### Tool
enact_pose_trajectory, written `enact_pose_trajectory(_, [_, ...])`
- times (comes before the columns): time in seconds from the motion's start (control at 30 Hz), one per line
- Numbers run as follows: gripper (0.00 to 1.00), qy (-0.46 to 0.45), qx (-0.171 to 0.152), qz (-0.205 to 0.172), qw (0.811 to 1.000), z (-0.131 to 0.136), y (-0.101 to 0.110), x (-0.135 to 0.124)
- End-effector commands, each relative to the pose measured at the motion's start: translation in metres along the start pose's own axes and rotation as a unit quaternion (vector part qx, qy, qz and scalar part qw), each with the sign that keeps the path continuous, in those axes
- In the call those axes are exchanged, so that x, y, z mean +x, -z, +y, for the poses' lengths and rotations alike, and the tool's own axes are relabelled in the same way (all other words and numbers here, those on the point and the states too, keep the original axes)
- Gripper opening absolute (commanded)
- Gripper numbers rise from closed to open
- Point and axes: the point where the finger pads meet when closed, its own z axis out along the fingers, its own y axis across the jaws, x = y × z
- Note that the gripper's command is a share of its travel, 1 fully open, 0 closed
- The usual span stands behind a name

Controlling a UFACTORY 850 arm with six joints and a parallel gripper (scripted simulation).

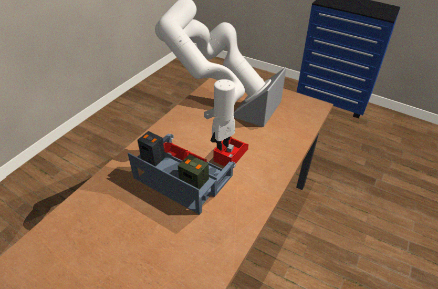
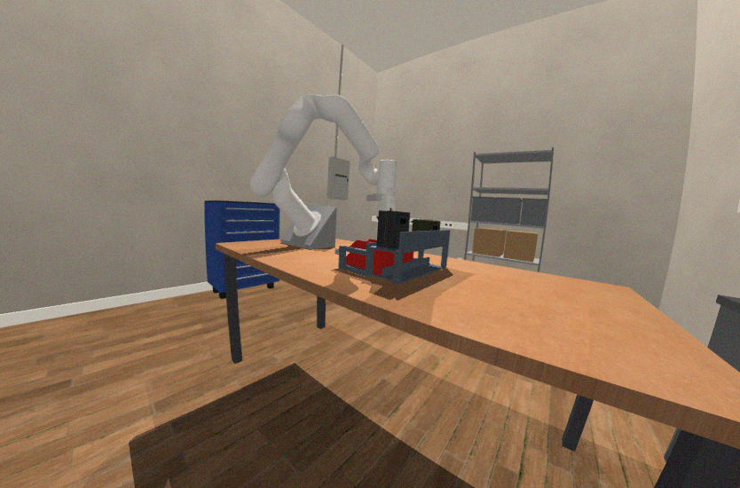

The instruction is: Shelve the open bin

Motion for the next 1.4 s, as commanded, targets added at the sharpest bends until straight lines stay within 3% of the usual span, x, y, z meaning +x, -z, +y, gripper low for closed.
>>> enact_pose_trajectory(0.0, [0.34,0.029,-0.004,0.0,1.0,0.0,0.001,0.0004])
enact_pose_trajectory(0.23, [0.34,0.029,-0.004,0.0,1.0,0.0,0.001,0.0004])
enact_pose_trajectory(0.4, [0.34,0.157,-0.005,0.0,0.988,0.0016,0.0014,0.0023])
enact_pose_trajectory(1.37, [0.34,0.172,-0.005,0.0,0.985,0.0024,0.0015,0.0033])
